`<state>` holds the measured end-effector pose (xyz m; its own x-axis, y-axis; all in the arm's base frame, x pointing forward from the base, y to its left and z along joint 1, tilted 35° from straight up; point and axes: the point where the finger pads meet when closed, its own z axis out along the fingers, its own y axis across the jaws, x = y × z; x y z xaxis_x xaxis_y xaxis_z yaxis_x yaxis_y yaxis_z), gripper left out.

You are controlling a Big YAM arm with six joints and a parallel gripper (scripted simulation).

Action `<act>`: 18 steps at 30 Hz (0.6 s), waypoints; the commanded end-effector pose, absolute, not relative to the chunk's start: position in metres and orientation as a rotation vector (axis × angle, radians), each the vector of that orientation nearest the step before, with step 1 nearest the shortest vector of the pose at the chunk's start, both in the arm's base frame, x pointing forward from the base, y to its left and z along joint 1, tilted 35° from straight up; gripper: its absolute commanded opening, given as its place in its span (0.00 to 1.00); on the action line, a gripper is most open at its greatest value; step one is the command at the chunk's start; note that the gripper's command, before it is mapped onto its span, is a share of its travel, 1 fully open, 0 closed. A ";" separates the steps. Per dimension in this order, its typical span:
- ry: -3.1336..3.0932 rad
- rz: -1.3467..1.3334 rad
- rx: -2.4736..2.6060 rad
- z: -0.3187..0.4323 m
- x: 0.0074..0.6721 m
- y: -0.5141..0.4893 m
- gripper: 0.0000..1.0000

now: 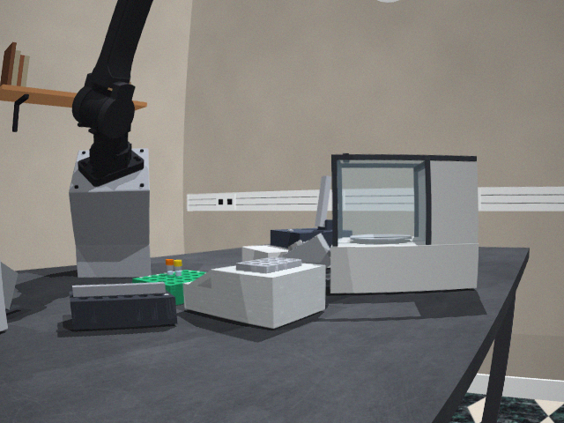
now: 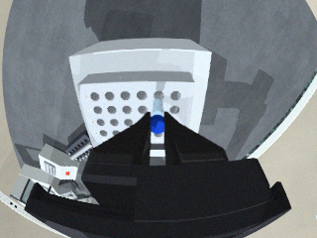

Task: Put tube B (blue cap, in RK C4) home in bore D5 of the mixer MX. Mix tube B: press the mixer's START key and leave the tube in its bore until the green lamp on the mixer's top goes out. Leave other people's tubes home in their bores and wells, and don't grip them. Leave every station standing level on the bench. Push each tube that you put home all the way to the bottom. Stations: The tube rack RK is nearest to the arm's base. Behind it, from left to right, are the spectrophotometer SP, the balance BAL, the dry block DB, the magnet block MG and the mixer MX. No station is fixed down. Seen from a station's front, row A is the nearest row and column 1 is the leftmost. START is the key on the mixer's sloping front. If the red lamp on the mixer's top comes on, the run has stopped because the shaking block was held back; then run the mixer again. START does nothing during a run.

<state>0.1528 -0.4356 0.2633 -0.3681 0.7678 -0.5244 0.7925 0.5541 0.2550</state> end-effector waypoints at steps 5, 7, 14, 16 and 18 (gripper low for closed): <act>2.182 -0.038 1.278 0.254 0.152 -0.440 0.09; 2.181 -0.038 1.279 0.254 0.152 -0.440 0.09; 2.180 -0.038 1.281 0.254 0.151 -0.441 0.09; 2.180 -0.038 1.282 0.254 0.151 -0.441 0.09; 2.180 -0.038 1.282 0.254 0.150 -0.441 0.09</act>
<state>0.1528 -0.4356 0.2632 -0.3679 0.7680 -0.5242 0.7926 0.5538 0.2552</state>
